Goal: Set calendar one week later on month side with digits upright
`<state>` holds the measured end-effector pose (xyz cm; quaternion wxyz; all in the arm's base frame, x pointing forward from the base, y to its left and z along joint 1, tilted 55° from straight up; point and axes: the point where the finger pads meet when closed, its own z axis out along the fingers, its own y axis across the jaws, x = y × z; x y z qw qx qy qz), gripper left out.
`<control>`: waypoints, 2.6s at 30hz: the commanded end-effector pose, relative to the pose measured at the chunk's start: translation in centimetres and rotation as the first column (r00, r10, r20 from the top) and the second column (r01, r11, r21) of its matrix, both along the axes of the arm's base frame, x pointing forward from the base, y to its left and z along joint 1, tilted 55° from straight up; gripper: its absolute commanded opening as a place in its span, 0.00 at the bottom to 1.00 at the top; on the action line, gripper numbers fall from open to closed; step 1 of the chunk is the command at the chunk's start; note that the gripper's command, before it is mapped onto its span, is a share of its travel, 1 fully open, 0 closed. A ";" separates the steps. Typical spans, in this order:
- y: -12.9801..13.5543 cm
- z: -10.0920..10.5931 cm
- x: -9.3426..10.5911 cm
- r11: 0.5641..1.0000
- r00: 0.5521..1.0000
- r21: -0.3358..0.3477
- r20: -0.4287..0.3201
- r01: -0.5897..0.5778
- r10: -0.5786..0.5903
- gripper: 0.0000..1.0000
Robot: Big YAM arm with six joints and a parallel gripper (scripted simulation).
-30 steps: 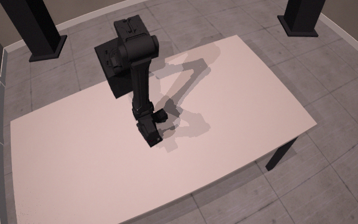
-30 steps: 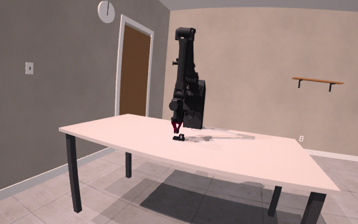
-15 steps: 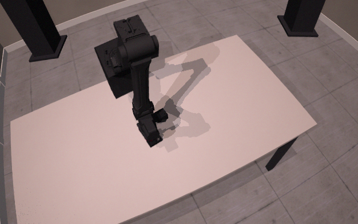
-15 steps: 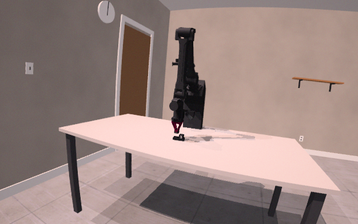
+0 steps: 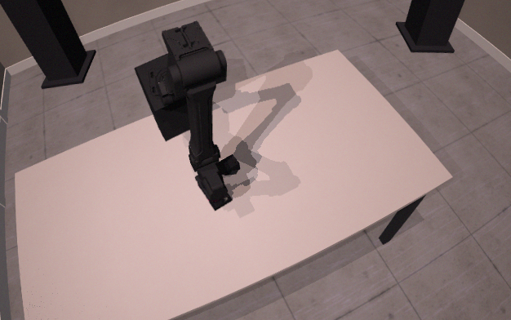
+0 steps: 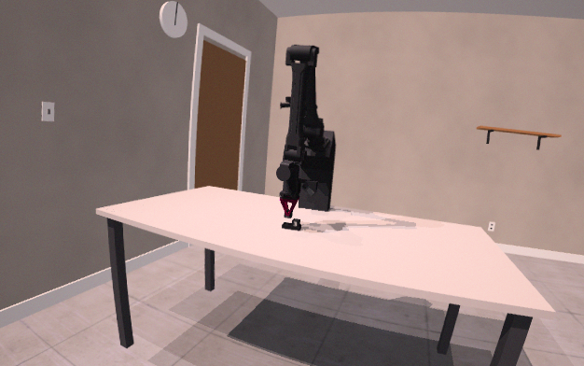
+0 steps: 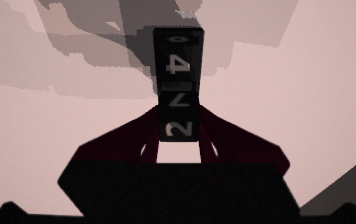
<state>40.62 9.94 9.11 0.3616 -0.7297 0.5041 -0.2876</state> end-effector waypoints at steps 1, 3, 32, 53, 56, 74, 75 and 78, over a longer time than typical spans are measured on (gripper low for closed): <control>0.6 0.1 -0.5 1.000 1.000 0.012 0.009 -0.008 0.008 0.25; 0.5 0.0 -0.5 1.000 1.000 0.011 0.007 -0.008 0.008 0.25; 0.6 -0.1 -0.5 1.000 1.000 0.011 0.006 -0.008 0.008 0.25; 0.8 -0.6 0.4 1.000 1.000 0.010 0.002 -0.007 0.007 0.25; 0.9 -0.5 0.7 1.000 1.000 0.011 0.006 -0.007 0.007 0.25; 1.2 -1.5 1.5 1.000 1.000 0.010 0.001 -0.007 0.007 0.25; 1.2 -1.6 1.5 1.000 1.000 0.010 -0.001 -0.007 0.007 0.25; 1.2 -1.3 1.7 1.000 1.000 0.012 0.007 -0.007 0.007 0.25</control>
